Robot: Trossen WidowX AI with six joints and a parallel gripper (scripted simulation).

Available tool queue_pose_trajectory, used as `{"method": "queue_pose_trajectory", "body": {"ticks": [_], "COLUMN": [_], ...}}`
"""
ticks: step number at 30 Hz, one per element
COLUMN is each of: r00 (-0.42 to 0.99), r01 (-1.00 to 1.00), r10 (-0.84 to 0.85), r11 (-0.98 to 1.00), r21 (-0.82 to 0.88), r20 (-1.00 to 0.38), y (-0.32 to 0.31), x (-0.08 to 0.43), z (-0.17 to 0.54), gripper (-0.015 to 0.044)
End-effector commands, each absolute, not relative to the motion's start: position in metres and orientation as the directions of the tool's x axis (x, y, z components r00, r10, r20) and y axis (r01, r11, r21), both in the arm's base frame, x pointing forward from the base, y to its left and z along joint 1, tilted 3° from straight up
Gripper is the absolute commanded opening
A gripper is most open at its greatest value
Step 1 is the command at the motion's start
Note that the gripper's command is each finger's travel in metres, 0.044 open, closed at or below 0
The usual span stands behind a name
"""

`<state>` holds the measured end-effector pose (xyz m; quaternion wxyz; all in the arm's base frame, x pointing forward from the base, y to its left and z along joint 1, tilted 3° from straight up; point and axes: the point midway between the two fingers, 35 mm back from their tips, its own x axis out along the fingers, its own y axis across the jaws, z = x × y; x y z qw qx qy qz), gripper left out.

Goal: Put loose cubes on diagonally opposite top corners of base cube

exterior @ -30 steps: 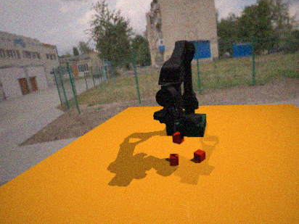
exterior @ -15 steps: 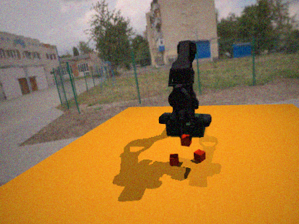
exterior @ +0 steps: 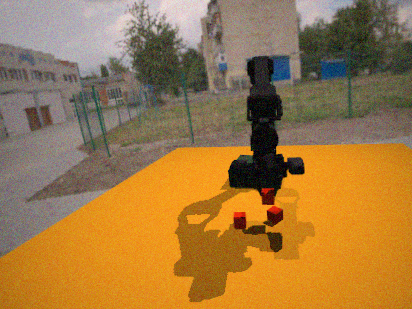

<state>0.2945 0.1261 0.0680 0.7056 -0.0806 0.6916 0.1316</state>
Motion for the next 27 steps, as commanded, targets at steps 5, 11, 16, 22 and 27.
{"method": "queue_pose_trajectory", "body": {"ticks": [5, 11, 16, 22, 27], "r00": [0.008, 0.008, 0.008, 0.008, 0.008], "r01": [-0.422, -0.431, -0.431, -0.432, -0.433], "r10": [0.071, 0.071, 0.071, 0.071, 0.071], "r11": [0.905, 0.9, 0.9, 0.9, 0.899], "r21": [0.061, 0.06, 0.06, 0.06, 0.061], "r20": [-0.997, -0.997, -0.997, -0.997, -0.997], "y": [0.143, 0.144, 0.144, 0.145, 0.146], "x": [0.29, 0.29, 0.29, 0.29, 0.29], "z": [0.064, 0.064, 0.064, 0.054, 0.041], "gripper": [0.0105, 0.0105, 0.0105, 0.0105, 0.0105]}}
